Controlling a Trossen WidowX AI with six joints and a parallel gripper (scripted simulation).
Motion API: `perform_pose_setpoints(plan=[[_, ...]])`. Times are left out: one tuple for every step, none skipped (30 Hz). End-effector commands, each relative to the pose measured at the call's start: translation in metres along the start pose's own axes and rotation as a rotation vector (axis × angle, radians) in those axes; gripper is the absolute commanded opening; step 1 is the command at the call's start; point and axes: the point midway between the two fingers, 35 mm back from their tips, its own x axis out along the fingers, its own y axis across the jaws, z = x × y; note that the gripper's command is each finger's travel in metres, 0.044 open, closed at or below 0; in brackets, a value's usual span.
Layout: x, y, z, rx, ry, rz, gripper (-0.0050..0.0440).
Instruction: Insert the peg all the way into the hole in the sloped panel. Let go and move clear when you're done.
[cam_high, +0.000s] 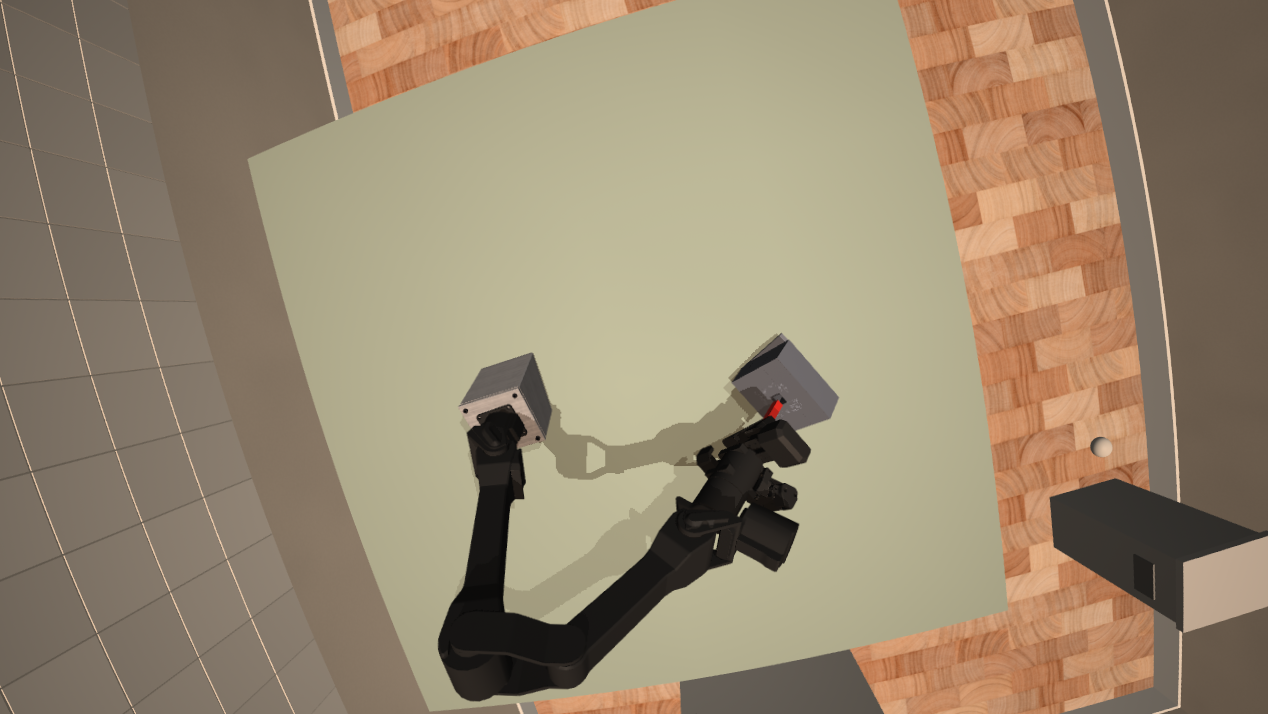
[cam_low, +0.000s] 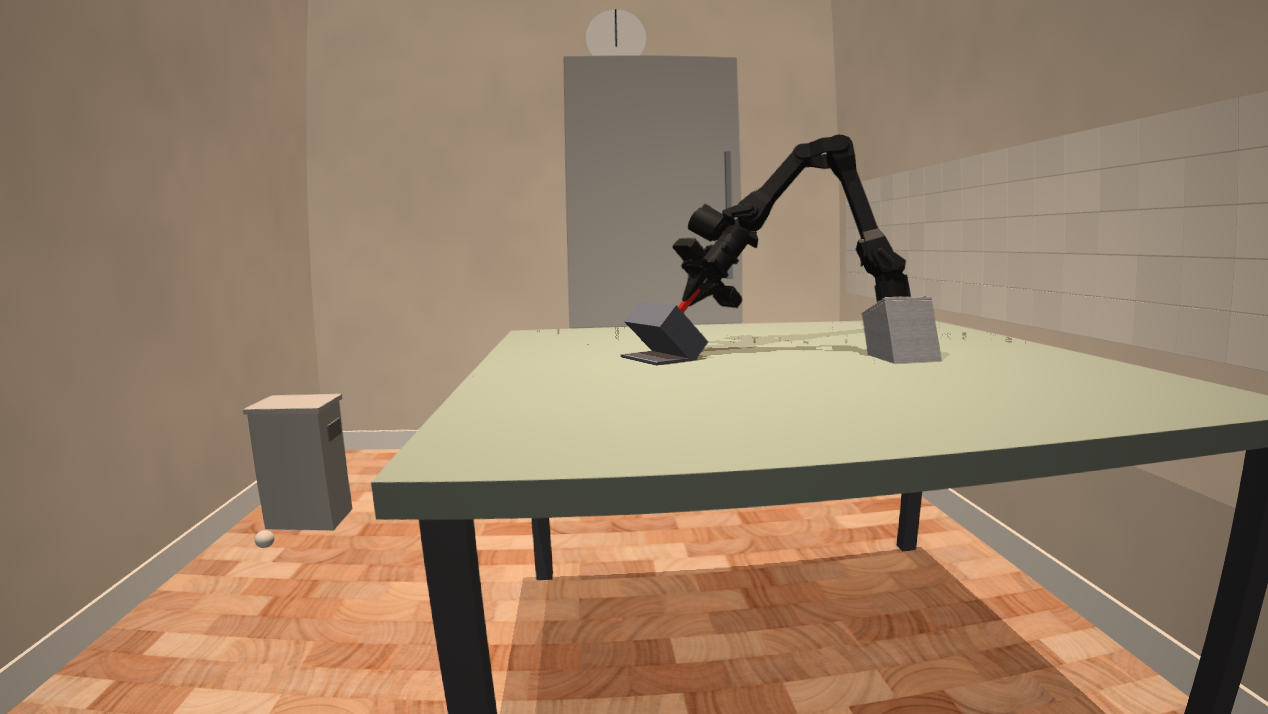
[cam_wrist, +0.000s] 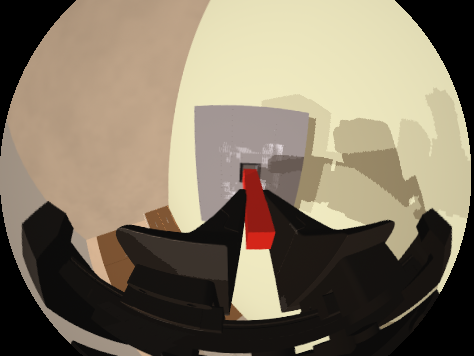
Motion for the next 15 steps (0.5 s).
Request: perform_pose_setpoints(plan=[[0.0021, 0.0046, 0.0034, -0.005, -0.012, 0.011, 0.0], [0.0037, 0.0044, 0.0031, -0.005, -0.012, 0.011, 0.0], [0.0051, 0.0039, 0.0026, -0.005, -0.012, 0.011, 0.0], [0.0061, 0.0034, 0.002, -0.005, -0.011, 0.011, 0.0], [0.0065, 0.0027, 0.0014, -0.005, -0.011, 0.011, 0.0], [0.0067, 0.002, 0.0008, -0.005, -0.011, 0.011, 0.0], [0.0068, 0.0013, 0.0002, -0.005, -0.011, 0.011, 0.0], [0.0068, 0.0008, -0.0002, -0.005, -0.011, 0.011, 0.0], [0.0068, 0.0007, -0.0003, -0.005, -0.011, 0.011, 0.0], [0.0068, 0.0007, -0.0003, -0.005, -0.011, 0.011, 0.0], [0.0068, 0.0007, -0.0003, -0.005, -0.011, 0.011, 0.0], [0.0068, 0.0007, -0.0003, -0.005, -0.011, 0.011, 0.0], [0.0068, 0.0007, -0.0003, -0.005, -0.011, 0.011, 0.0], [0.0068, 0.0007, -0.0003, -0.005, -0.011, 0.011, 0.0], [0.0068, 0.0007, -0.0003, -0.005, -0.011, 0.011, 0.0]])
